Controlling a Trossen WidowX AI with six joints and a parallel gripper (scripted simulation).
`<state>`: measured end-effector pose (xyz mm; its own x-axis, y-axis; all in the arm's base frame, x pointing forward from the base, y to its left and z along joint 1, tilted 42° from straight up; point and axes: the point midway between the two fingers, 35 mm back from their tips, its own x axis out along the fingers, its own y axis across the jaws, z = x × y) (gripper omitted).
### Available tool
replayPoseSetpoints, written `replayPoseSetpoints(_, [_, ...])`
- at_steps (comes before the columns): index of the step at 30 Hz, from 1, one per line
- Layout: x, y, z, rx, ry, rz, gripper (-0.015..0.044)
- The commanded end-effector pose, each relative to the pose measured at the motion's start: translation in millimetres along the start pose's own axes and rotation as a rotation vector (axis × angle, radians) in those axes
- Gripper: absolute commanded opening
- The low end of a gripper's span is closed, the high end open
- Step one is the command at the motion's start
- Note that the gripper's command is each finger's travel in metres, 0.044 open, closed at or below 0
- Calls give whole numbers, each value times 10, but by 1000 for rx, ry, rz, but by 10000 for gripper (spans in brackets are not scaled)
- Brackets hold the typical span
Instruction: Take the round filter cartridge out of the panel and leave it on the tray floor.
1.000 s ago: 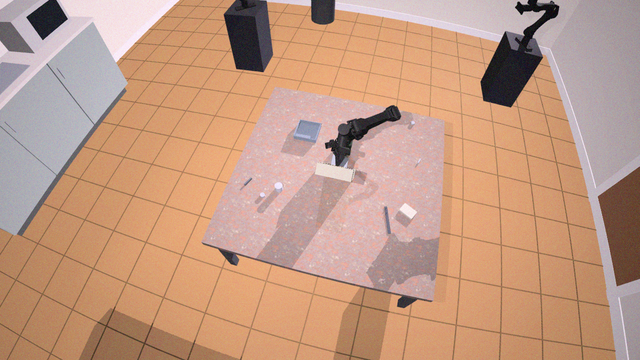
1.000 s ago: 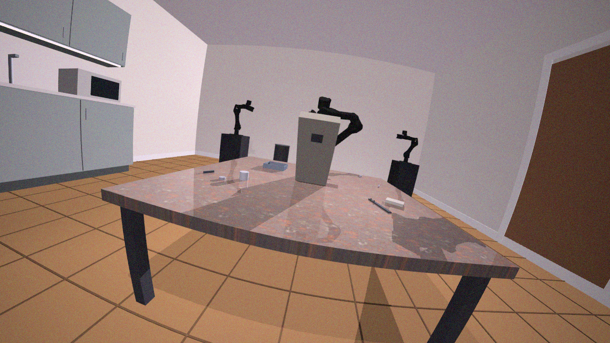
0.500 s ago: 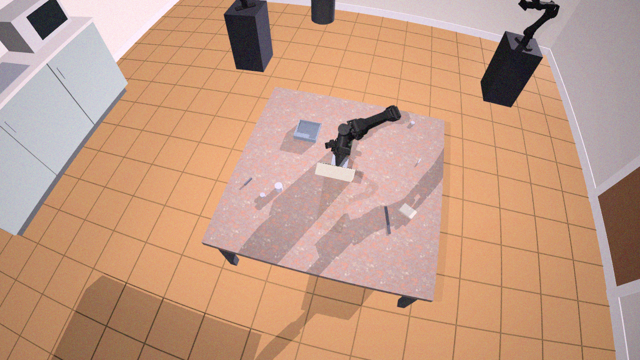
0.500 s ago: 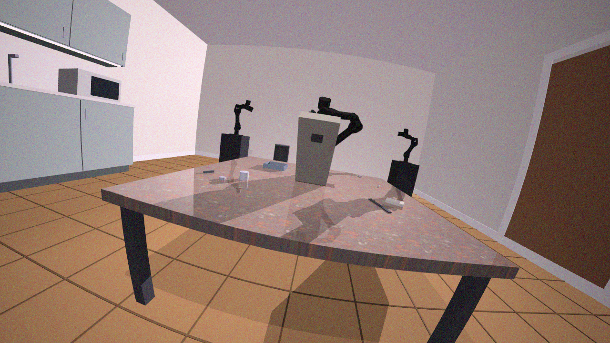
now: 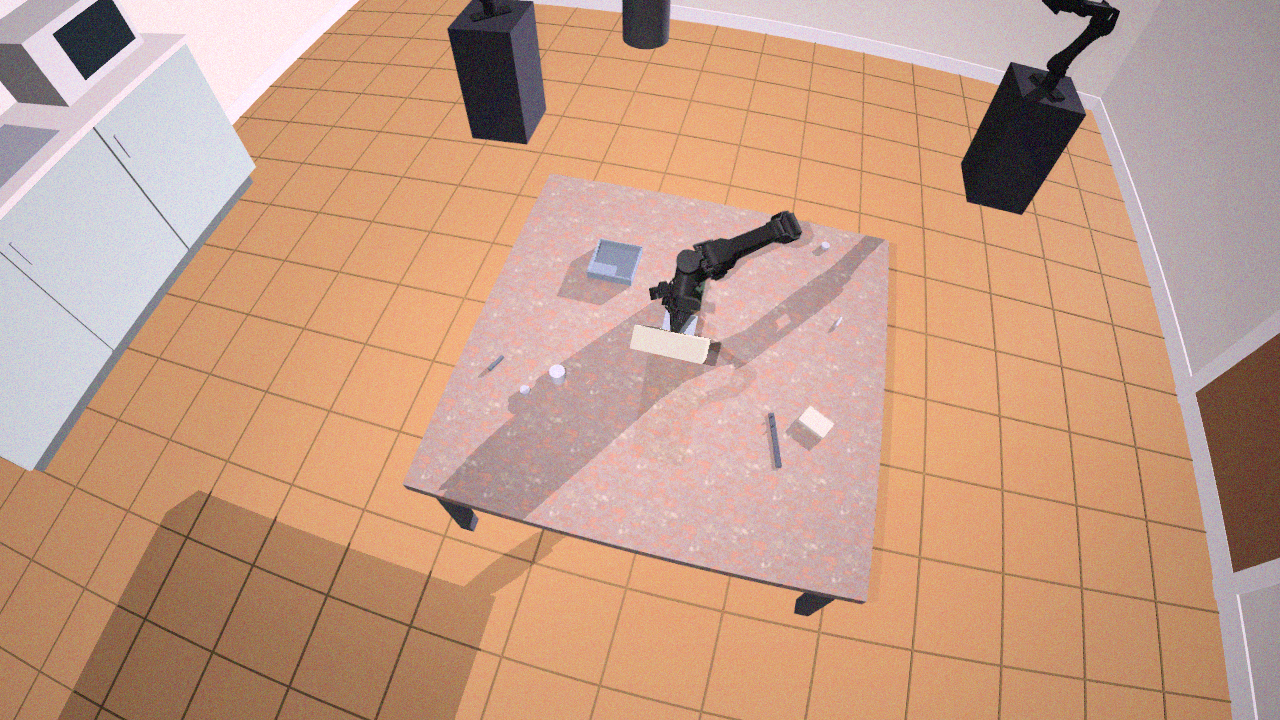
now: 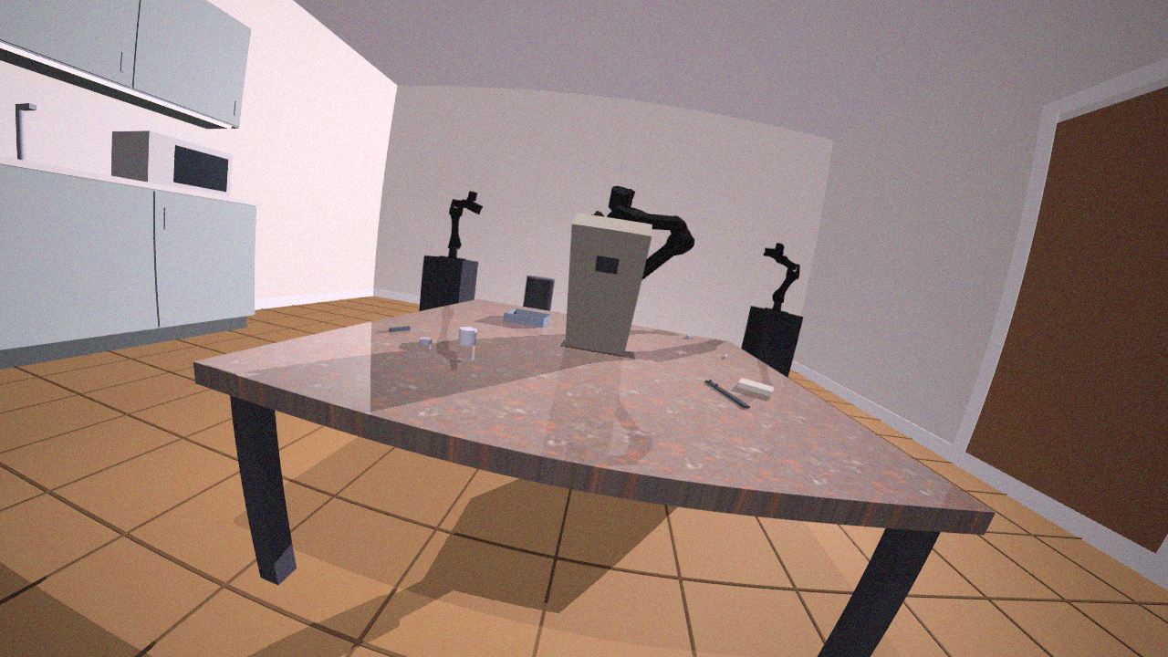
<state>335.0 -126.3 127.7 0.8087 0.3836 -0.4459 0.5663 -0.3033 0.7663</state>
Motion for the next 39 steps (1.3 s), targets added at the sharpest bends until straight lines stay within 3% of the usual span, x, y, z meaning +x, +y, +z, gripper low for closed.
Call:
replayPoseSetpoints(1, [34, -18, -3, 4, -2, -6, 92])
replayPoseSetpoints(16, [68, -18, -3, 4, -2, -5, 92])
replayPoseSetpoints(29, [24, -3, 5, 0, 0, 3, 0])
replayPoseSetpoints(39, [72, -17, -3, -295, -1, -5, 0])
